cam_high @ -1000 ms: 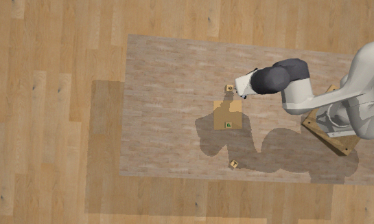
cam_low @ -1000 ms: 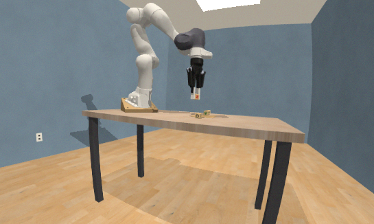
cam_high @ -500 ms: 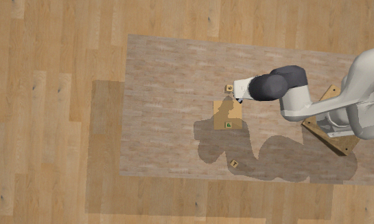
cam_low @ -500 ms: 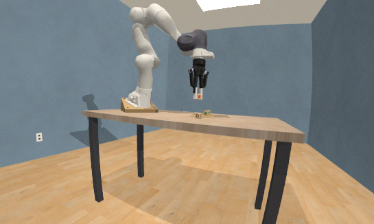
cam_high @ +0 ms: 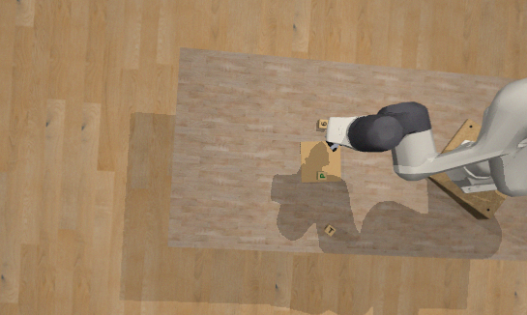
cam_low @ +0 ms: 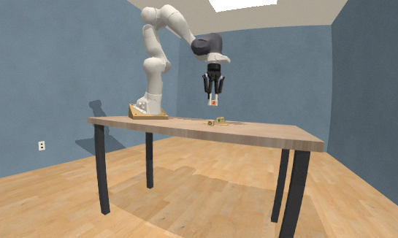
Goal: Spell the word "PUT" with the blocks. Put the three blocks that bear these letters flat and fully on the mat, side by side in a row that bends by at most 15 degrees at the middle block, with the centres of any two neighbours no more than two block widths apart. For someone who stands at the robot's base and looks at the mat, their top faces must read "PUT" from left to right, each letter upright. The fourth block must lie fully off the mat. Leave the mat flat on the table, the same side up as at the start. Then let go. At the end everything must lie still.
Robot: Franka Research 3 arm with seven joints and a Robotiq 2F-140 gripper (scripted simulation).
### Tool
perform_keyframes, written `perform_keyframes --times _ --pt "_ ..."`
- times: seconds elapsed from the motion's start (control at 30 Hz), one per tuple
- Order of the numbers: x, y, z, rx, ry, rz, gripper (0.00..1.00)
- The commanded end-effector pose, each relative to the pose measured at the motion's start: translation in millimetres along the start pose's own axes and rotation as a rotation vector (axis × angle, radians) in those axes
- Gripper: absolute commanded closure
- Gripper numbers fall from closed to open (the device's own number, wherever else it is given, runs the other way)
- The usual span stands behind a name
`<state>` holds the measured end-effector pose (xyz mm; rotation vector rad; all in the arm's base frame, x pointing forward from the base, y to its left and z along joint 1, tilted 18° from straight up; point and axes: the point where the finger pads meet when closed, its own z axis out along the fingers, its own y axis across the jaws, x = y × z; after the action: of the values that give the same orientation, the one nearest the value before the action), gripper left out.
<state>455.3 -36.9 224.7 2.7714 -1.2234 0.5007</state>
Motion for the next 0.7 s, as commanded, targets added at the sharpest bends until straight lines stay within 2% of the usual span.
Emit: perform_keyframes --times 0.0,0.67 --pt "-3 -8 -1.0 0.008 -0.002 0.139 0.84" --pt "-28 -32 -0.7 0.008 -0.007 0.384 0.84"
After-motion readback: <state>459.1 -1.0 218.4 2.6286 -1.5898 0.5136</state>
